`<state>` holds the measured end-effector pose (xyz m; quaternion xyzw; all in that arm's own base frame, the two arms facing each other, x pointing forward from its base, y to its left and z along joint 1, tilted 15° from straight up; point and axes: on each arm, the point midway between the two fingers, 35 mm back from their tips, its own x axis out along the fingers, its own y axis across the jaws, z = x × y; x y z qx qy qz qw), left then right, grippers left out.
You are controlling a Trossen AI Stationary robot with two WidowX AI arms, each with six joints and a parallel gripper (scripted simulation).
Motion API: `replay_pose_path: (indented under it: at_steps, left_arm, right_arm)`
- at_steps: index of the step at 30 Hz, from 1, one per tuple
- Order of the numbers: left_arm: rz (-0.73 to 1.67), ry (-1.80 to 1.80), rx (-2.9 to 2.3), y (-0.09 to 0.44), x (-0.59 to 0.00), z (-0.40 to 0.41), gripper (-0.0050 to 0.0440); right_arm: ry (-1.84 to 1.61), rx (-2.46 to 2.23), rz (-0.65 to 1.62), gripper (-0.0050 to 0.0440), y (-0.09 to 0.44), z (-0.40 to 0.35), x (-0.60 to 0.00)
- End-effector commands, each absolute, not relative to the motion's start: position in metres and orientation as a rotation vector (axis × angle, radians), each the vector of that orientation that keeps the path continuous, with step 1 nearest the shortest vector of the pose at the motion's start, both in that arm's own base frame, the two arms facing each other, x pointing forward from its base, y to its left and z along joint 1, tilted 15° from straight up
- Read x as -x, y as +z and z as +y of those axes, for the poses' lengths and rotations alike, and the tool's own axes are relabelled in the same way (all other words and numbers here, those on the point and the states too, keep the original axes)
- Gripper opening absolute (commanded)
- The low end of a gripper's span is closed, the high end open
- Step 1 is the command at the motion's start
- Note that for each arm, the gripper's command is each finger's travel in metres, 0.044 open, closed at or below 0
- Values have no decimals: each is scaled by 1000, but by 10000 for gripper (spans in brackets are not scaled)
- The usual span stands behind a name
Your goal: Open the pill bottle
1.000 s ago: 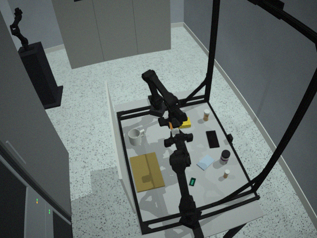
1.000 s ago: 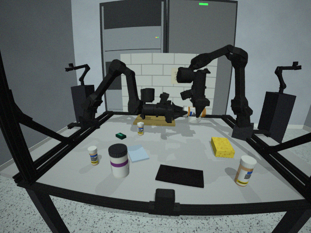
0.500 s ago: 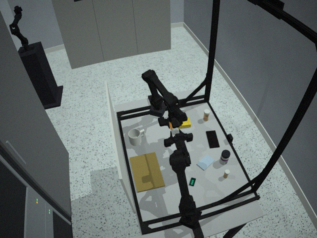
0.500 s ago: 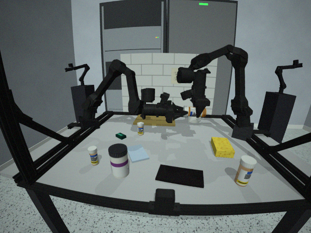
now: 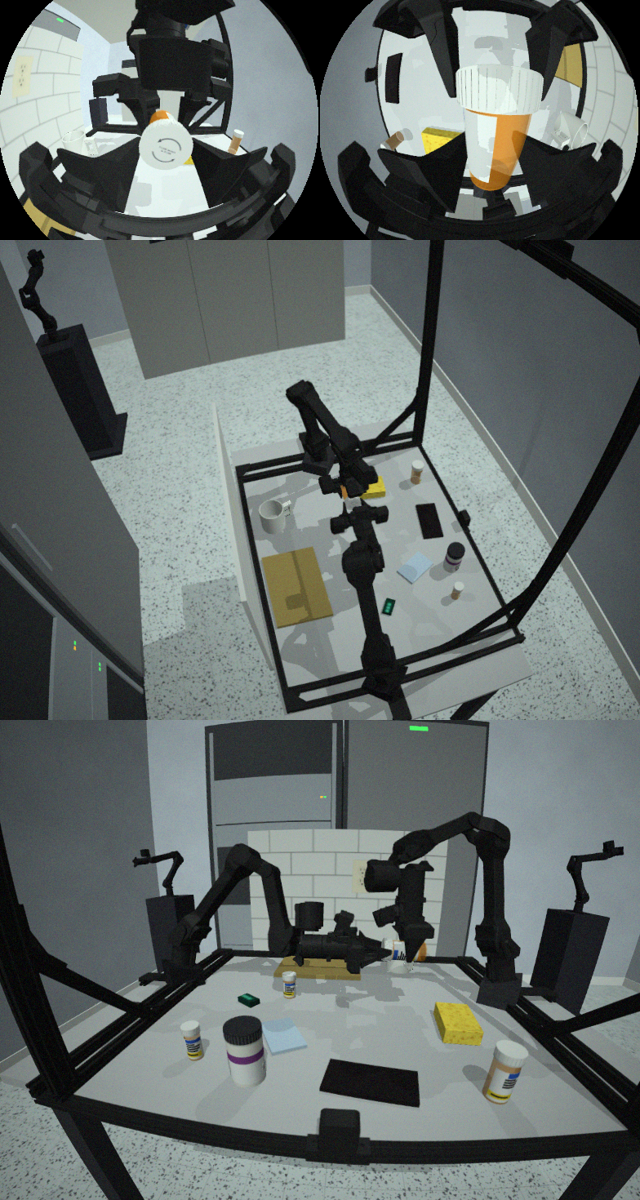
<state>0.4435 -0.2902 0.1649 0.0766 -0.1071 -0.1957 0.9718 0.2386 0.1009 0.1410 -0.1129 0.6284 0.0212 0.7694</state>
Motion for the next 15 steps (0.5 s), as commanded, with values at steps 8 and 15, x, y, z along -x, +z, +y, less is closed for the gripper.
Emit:
replay_pose_path:
  at_steps: [8, 15]
  left_arm:
    - [-214, -401, -148, 165, -447, -291, 0]
    - [-190, -412, -33, 165, -447, -291, 0]
  right_arm:
    - [46, 243, 1335, 0, 143, 102, -244]
    - [46, 243, 1335, 0, 143, 102, -244]
